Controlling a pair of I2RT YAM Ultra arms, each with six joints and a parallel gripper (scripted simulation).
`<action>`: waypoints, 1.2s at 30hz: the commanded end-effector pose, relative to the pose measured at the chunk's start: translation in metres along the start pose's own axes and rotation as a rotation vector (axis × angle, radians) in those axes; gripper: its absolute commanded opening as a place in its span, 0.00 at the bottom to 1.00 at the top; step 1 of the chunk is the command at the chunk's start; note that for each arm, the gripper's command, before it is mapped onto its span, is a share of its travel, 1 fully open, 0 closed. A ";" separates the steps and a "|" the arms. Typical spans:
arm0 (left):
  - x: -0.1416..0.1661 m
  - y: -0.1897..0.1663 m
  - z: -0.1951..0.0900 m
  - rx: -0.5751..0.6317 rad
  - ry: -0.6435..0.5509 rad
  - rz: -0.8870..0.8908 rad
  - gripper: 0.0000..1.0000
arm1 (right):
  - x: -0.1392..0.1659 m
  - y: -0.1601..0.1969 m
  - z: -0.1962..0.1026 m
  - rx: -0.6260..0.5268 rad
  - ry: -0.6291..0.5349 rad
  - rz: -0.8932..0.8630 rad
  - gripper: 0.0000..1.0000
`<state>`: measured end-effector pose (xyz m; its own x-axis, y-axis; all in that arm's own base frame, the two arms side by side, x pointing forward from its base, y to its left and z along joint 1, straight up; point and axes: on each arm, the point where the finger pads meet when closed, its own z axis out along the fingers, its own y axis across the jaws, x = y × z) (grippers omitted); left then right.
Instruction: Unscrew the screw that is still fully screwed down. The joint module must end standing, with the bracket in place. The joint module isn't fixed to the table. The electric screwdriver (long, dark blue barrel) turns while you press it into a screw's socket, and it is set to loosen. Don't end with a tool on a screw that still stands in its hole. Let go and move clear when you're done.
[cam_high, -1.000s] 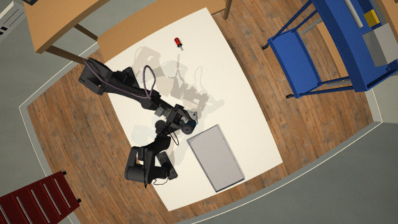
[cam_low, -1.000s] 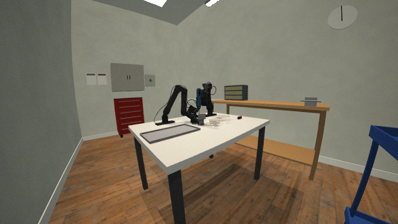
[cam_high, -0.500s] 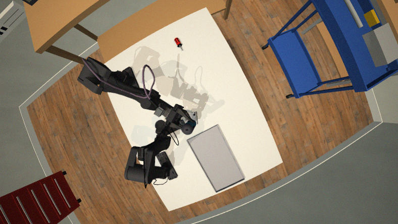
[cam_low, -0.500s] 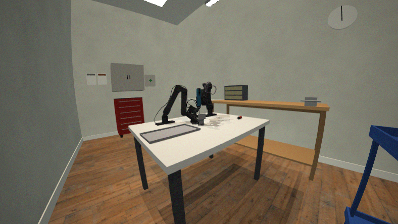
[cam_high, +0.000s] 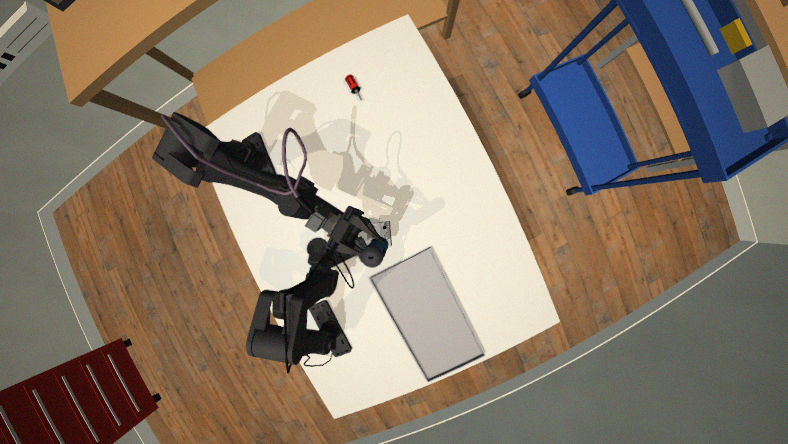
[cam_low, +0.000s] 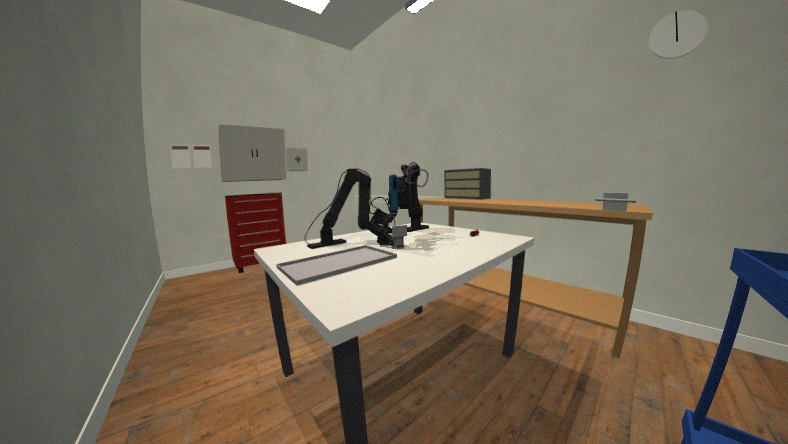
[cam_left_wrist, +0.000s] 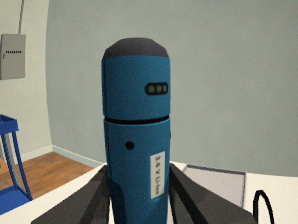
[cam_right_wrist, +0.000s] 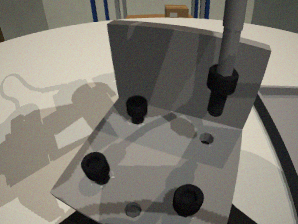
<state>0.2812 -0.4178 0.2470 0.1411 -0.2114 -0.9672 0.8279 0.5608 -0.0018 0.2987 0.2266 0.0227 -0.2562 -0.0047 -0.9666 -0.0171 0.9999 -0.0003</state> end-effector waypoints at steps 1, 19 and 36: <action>-0.068 -0.002 0.010 -0.001 -0.178 0.002 0.42 | -0.005 0.002 0.000 -0.003 -0.013 0.019 0.59; -0.076 -0.002 0.012 0.001 -0.178 0.002 0.42 | -0.005 0.002 0.000 -0.003 -0.013 0.019 0.59; -0.080 -0.001 0.013 0.000 -0.182 0.002 0.42 | -0.005 0.002 0.000 -0.003 -0.013 0.019 0.59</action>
<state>0.2806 -0.4170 0.2635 0.1460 -0.2188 -0.9648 0.8279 0.5608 -0.0019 0.2987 0.2266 0.0227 -0.2562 -0.0047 -0.9666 -0.0171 0.9999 -0.0003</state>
